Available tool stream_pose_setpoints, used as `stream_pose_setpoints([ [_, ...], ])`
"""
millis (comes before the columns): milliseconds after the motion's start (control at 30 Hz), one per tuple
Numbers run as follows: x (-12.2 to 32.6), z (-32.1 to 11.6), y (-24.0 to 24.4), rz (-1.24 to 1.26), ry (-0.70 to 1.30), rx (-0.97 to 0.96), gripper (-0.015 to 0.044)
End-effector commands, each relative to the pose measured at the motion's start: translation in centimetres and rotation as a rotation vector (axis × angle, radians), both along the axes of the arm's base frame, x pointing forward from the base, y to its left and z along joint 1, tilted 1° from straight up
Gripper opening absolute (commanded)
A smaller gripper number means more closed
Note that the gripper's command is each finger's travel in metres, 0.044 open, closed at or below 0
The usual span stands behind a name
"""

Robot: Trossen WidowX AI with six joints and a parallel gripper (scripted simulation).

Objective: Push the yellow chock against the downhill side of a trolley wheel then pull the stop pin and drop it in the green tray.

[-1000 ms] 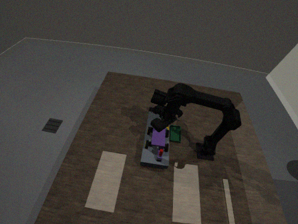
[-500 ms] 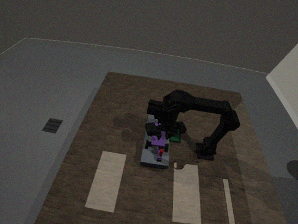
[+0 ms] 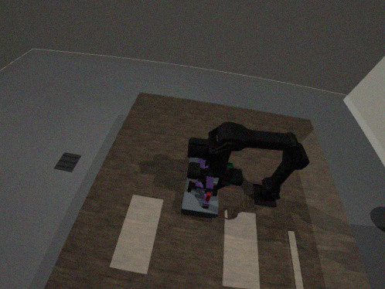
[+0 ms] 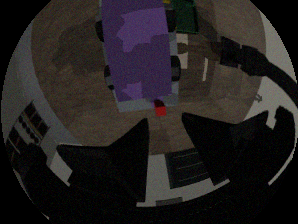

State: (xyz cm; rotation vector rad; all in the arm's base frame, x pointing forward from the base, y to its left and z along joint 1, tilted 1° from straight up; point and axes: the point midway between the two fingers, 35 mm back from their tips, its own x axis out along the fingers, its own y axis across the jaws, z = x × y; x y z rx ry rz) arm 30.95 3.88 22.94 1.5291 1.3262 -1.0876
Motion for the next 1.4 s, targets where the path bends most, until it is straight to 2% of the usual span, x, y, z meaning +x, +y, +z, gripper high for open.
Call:
stream_pose_setpoints([
  [0,0.0,-0.1,0.2,-0.007,0.001,0.005,0.019],
  [1367,0.5,-5.6,1.8,-0.007,0.0,0.006,0.019],
])
